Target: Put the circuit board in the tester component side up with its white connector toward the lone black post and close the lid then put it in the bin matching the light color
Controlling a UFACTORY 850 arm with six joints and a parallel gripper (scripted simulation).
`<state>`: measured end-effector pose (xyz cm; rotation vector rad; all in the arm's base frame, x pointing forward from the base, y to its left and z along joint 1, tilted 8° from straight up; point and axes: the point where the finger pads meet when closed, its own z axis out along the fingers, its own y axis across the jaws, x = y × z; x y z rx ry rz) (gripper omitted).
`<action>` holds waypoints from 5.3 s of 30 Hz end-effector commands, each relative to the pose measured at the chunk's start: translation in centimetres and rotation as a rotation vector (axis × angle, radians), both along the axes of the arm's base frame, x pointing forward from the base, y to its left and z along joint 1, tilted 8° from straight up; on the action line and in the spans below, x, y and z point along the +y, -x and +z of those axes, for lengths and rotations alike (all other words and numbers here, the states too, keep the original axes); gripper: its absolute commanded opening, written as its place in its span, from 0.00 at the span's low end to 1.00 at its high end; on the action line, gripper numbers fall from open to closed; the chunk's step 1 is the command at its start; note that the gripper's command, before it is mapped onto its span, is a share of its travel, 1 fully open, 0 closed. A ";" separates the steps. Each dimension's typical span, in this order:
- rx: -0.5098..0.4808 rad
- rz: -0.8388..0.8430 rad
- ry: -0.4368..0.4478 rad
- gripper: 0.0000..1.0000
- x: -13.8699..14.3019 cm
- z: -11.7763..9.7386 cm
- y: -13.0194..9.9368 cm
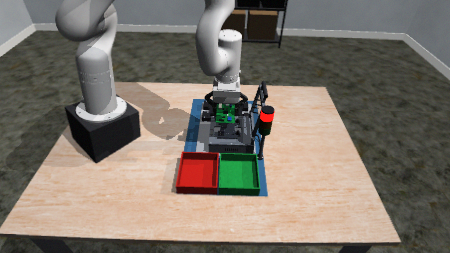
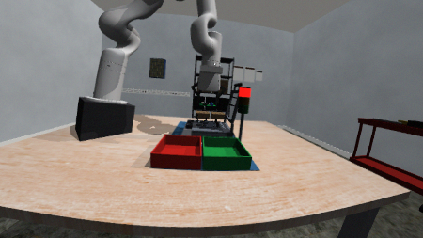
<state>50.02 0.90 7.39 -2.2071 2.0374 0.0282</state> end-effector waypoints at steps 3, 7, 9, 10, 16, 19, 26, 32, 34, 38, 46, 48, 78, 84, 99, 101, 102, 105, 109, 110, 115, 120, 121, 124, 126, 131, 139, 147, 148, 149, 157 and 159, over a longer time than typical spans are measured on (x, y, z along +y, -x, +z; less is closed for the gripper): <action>-0.005 0.001 -0.004 0.79 -2.5 -1.1 0.9; -0.005 0.001 -0.004 0.79 -4.8 -2.2 1.9; -0.005 0.001 -0.004 0.79 -6.0 -2.7 2.4; -0.005 0.001 -0.004 0.79 -6.7 -3.0 2.6; -0.005 0.001 -0.004 0.79 -10.2 -4.7 4.1; -0.005 0.001 -0.004 0.79 -10.9 -5.0 4.4; -0.005 0.001 -0.004 0.79 -14.7 -6.7 5.9; -0.005 0.001 -0.004 0.79 -16.9 -7.8 6.9; -0.005 0.001 -0.004 0.79 -17.1 -7.9 7.0; -0.005 0.001 -0.004 0.79 -17.6 -8.1 7.2; -0.005 0.001 -0.004 0.79 -17.8 -8.2 7.2; -0.005 0.001 -0.004 0.79 -17.8 -8.2 7.2; -0.005 0.001 -0.004 0.79 -17.4 -11.8 6.9; -0.005 0.001 -0.004 0.79 -17.2 -13.6 6.8; -0.005 0.001 -0.004 0.79 -16.8 -17.0 6.5; -0.005 0.001 -0.004 0.79 -16.8 -17.3 6.5; -0.005 0.001 -0.004 0.79 -16.8 -17.3 6.5; -0.005 0.001 -0.004 0.79 -16.8 -17.5 6.5; -0.005 0.001 -0.004 0.79 -16.8 -17.6 6.5; -0.005 0.001 -0.004 0.79 -16.8 -17.6 6.5; -0.005 0.001 -0.004 0.79 -16.8 -17.6 6.5; -0.005 0.001 -0.004 0.79 -16.8 -17.6 6.5; -0.005 0.001 -0.004 0.79 -16.8 -17.6 6.5; -0.005 0.001 -0.004 0.79 -16.7 -17.7 6.5; -0.005 0.001 -0.004 0.79 -16.7 -17.7 6.5; -0.005 0.001 -0.004 0.79 -16.7 -17.8 6.5; -0.005 0.001 -0.004 0.79 -16.7 -17.8 6.5; -0.005 0.001 -0.004 0.79 -16.7 -17.8 6.5; -0.005 0.001 -0.004 0.79 -16.7 -17.9 6.4; -0.005 0.001 -0.004 0.79 -16.7 -17.9 6.4; -0.005 0.001 -0.004 0.79 -16.7 -17.9 6.4; -0.005 0.001 -0.004 0.79 -16.7 -17.9 6.4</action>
